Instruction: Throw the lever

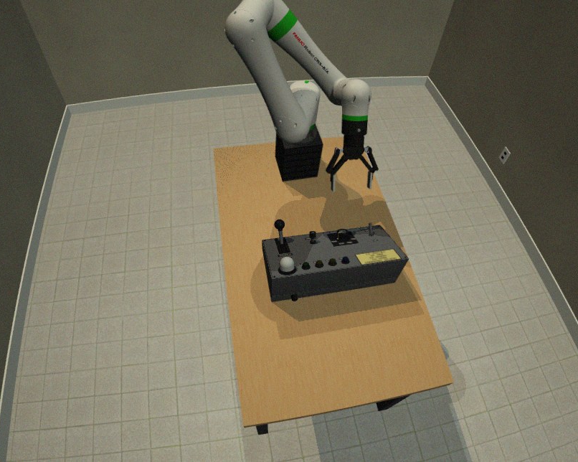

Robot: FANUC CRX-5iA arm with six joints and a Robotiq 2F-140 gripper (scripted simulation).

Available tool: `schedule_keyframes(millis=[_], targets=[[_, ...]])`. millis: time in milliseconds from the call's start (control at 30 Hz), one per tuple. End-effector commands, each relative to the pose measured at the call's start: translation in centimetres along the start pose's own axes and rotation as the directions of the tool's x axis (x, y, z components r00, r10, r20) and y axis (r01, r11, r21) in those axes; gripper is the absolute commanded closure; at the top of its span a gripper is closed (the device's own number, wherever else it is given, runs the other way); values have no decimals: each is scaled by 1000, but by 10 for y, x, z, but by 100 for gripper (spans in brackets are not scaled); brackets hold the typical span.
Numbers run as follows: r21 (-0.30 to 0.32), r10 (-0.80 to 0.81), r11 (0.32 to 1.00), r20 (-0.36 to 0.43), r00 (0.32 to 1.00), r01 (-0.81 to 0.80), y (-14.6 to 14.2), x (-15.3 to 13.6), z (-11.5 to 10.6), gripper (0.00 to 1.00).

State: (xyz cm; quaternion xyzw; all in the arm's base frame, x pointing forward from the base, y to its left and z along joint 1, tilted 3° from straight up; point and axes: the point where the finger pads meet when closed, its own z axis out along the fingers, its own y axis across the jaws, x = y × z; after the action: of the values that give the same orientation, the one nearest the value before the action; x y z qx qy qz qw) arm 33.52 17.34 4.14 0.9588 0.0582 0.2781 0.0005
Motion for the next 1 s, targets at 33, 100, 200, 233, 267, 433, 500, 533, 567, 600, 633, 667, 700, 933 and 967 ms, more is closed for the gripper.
schedule_keyframes(millis=[33,100,200,233,267,433,500,533,567,600,633,667,700,933,967], targets=[[38,1,999,-85,996,2,0,0,0,0],[38,1,999,-85,996,2,0,1,0,0],[37,1,999,-86,996,3,-1,2,0,0],[36,0,999,-86,996,3,-2,3,0,0],[36,0,999,-86,996,3,-2,3,0,0],[33,-2,999,-86,996,5,-4,7,-1,0],[33,-2,999,-86,996,5,-4,7,-1,0],[33,-2,999,-86,996,5,-4,7,-1,0],[33,-2,999,-86,996,5,-4,7,-1,0],[33,-2,999,-86,996,5,-4,7,-1,0],[31,-3,999,-86,996,6,-5,9,-1,0],[31,-3,999,-86,996,6,-5,9,-1,0],[31,-3,999,-86,996,6,-5,9,-1,0],[26,-7,1000,-87,996,9,-9,16,-3,0],[26,-7,1000,-87,996,9,-9,16,-3,0]])
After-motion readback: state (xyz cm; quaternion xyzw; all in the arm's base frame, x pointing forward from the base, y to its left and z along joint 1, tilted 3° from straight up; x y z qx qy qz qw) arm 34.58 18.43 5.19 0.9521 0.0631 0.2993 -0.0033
